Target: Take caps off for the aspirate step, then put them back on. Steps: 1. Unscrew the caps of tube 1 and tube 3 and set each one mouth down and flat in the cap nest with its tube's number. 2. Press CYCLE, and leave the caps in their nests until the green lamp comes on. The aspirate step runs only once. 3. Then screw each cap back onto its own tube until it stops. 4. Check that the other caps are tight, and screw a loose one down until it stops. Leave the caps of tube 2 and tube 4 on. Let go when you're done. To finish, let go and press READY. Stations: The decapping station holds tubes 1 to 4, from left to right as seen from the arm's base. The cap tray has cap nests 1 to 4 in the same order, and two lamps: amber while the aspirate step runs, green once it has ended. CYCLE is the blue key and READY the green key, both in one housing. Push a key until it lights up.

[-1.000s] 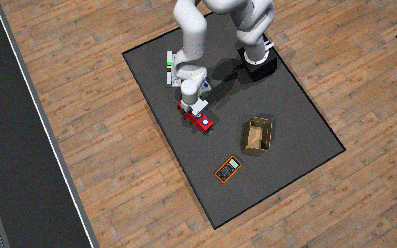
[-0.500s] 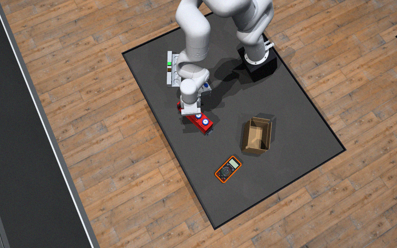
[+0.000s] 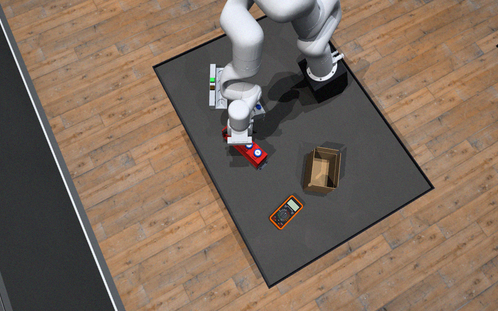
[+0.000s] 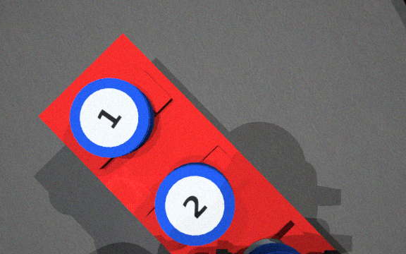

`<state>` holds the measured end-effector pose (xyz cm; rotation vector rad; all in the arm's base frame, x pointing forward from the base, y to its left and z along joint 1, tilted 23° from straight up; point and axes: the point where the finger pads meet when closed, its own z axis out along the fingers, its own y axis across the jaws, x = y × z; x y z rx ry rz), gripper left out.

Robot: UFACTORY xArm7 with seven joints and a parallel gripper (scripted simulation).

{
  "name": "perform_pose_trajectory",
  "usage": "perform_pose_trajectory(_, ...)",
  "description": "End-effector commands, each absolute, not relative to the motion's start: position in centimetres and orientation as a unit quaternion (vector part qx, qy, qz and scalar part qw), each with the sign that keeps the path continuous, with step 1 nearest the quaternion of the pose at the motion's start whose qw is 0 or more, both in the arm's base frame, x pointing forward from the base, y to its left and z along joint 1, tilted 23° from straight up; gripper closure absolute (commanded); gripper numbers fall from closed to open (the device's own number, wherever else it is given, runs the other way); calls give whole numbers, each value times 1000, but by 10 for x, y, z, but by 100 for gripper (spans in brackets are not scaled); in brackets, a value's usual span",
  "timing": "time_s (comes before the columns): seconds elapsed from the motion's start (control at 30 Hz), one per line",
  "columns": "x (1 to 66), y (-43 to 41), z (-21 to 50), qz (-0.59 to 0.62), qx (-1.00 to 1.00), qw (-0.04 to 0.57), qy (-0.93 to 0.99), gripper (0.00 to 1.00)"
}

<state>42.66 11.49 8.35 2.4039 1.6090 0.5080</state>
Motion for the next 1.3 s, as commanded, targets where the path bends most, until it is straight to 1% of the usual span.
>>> perform_pose_trajectory(0.0, 427, 115, 84, 170, 791, 112, 578, 54)
perform_pose_trajectory(0.03, 427, 115, 84, 170, 791, 112, 578, 54)
perform_pose_trajectory(0.17, 428, 115, 84, 150, 690, 138, 694, 54)
perform_pose_trajectory(0.53, 428, 115, 84, 100, 438, 179, 875, 54)
perform_pose_trajectory(0.6, 428, 115, 84, 100, 438, 179, 875, 54)
perform_pose_trajectory(0.63, 428, 115, 84, 90, 393, 182, 897, 54)
perform_pose_trajectory(0.83, 428, 115, 84, 90, 393, 182, 897, 54)
perform_pose_trajectory(0.87, 428, 115, 84, 90, 393, 182, 897, 100)
perform_pose_trajectory(1.27, 428, 115, 84, 90, 393, 182, 897, 100)
